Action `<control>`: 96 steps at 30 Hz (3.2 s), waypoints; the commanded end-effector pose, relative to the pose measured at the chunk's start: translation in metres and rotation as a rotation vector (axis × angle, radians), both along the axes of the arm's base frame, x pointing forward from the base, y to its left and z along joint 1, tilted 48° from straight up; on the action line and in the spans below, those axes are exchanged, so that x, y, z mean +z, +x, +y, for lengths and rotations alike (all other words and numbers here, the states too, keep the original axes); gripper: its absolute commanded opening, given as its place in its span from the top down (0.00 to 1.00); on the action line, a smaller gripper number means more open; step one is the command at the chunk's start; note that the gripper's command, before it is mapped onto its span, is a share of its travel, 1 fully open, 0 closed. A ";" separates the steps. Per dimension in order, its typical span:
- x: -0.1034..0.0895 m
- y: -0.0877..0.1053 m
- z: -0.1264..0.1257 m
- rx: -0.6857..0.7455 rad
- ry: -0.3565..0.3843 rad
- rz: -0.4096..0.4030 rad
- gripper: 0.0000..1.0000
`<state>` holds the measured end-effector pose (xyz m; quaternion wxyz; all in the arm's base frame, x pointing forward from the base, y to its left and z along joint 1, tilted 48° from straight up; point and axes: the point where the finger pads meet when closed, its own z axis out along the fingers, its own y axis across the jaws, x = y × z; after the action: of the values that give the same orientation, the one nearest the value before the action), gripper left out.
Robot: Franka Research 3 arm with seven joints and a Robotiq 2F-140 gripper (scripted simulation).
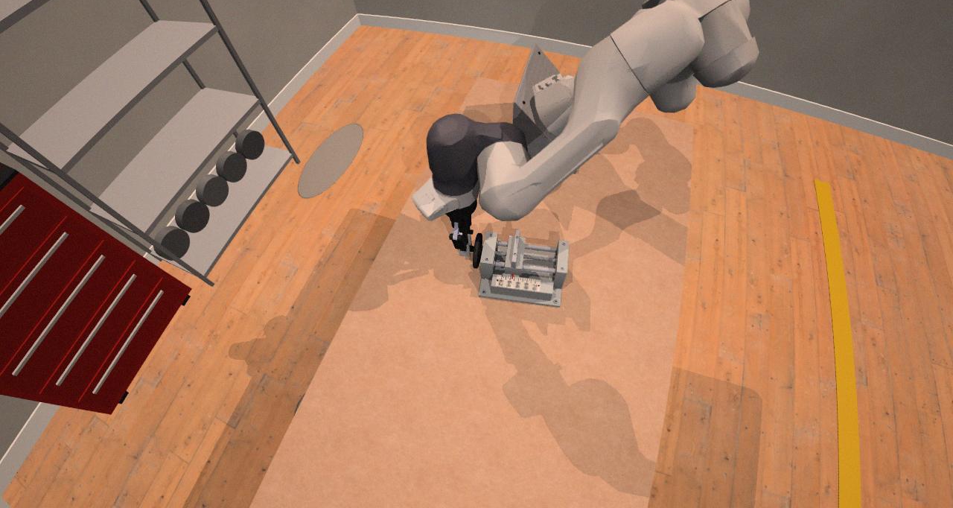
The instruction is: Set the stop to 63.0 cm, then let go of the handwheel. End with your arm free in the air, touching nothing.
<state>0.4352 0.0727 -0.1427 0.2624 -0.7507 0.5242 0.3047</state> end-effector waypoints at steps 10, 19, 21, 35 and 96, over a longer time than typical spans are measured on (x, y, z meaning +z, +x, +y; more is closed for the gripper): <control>0.008 -0.008 -0.013 0.006 0.003 -0.002 0.96; 0.020 -0.006 -0.025 0.006 0.003 -0.002 0.96; 0.023 -0.004 -0.028 0.006 0.003 -0.002 0.96; 0.034 0.012 -0.035 0.006 0.003 -0.002 0.96; -0.003 0.016 0.010 0.006 0.003 -0.002 0.96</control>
<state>0.4567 0.0832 -0.1438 0.2609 -0.7504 0.5248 0.3057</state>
